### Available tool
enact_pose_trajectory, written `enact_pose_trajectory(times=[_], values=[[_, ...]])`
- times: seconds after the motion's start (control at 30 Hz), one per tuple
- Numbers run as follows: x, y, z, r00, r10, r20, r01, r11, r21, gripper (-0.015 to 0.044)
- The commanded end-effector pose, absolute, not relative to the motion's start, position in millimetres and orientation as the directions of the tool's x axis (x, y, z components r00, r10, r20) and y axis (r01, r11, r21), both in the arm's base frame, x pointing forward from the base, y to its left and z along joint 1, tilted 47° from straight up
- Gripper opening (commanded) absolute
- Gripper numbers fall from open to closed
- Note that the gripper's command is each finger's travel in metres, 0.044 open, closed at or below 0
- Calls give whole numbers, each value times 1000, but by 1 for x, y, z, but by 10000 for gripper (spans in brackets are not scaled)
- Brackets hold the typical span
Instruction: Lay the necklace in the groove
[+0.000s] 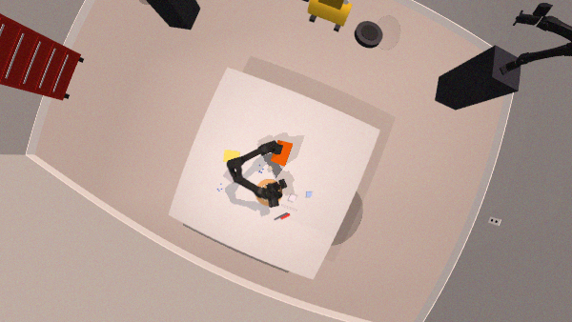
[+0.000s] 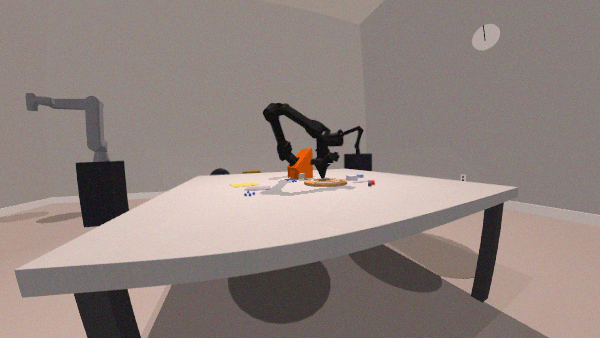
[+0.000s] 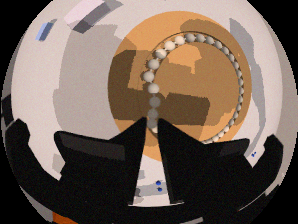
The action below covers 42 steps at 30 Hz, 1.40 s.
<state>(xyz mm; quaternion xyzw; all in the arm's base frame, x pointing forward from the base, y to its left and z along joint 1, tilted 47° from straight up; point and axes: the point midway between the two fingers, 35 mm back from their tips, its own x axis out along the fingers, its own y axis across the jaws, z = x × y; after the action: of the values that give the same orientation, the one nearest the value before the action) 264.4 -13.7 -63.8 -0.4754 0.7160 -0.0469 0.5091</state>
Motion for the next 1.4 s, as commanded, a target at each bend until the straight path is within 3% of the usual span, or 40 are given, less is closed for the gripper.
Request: enact_pose_trajectory(times=[0.0, 0.4, 1.0, 1.37], values=[[265, -13, -64, -29, -728, -685, -633, 544, -552, 131], [264, -12, -62, -31, -730, -683, -636, 541, -550, 440], [264, -10, -60, -33, -730, -682, -636, 542, -549, 440], [272, 14, -46, -33, -729, -684, -597, 563, -571, 151]])
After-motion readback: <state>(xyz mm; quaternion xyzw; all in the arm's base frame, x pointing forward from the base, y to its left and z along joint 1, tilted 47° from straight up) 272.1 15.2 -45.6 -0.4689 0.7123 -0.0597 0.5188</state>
